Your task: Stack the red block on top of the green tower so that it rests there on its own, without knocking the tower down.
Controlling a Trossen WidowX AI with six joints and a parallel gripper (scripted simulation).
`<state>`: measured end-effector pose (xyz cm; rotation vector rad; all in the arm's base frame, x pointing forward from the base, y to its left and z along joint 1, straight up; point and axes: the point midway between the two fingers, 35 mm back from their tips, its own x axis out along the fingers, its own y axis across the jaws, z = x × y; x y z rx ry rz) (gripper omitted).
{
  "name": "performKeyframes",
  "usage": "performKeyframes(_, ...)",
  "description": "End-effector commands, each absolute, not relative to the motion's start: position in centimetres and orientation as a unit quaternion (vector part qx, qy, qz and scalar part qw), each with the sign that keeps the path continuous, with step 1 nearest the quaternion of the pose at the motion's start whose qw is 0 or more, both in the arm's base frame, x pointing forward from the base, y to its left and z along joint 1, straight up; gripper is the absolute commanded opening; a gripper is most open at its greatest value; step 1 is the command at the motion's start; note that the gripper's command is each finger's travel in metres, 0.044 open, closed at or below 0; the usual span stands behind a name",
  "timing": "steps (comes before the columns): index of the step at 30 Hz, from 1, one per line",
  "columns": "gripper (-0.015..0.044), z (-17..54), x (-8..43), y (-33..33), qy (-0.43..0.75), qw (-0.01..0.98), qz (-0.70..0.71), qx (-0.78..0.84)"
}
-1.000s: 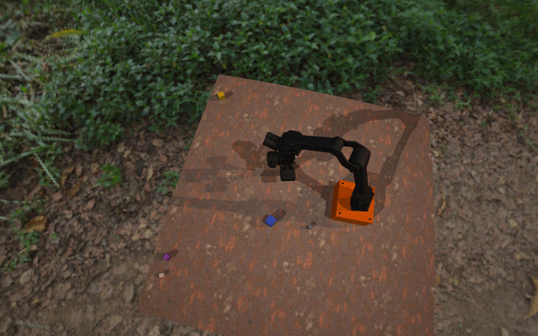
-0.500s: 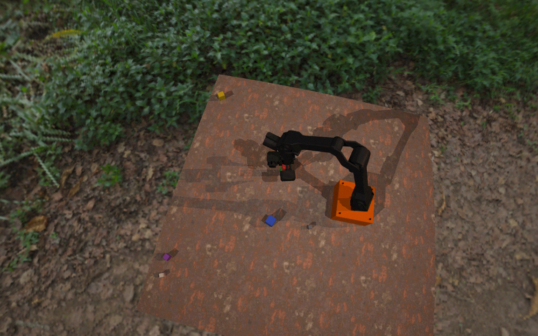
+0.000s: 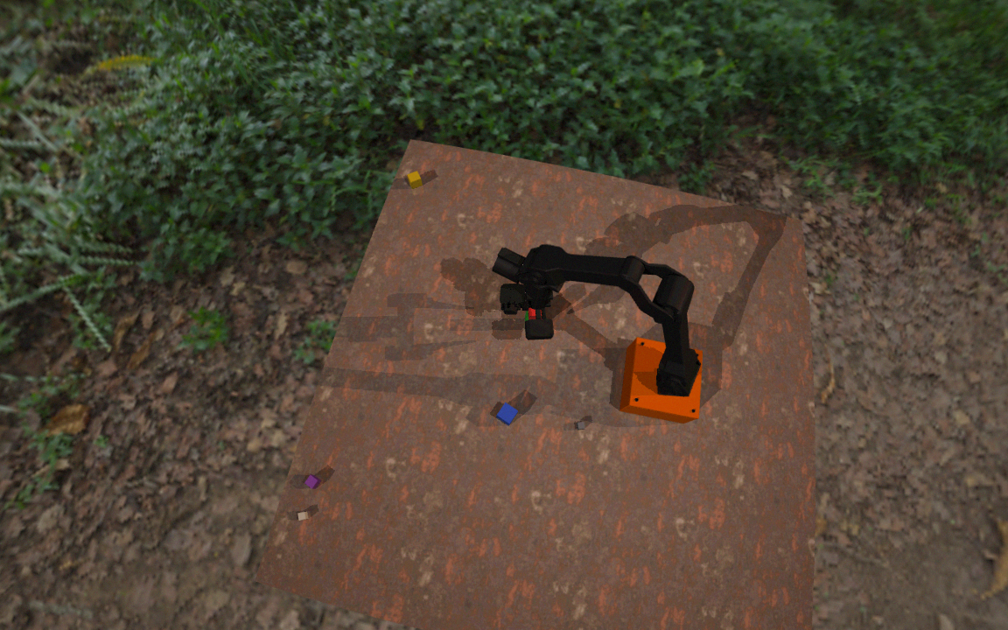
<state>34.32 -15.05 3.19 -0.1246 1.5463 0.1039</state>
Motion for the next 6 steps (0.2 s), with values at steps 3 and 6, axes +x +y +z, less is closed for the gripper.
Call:
performKeyframes(3, 0.0440, 3.16, 34.35, -15.07, 0.697, 0.713, 0.047, -0.056)
performKeyframes(6, 0.0440, 3.16, 34.35, -15.07, 0.697, 0.713, 0.047, -0.056)
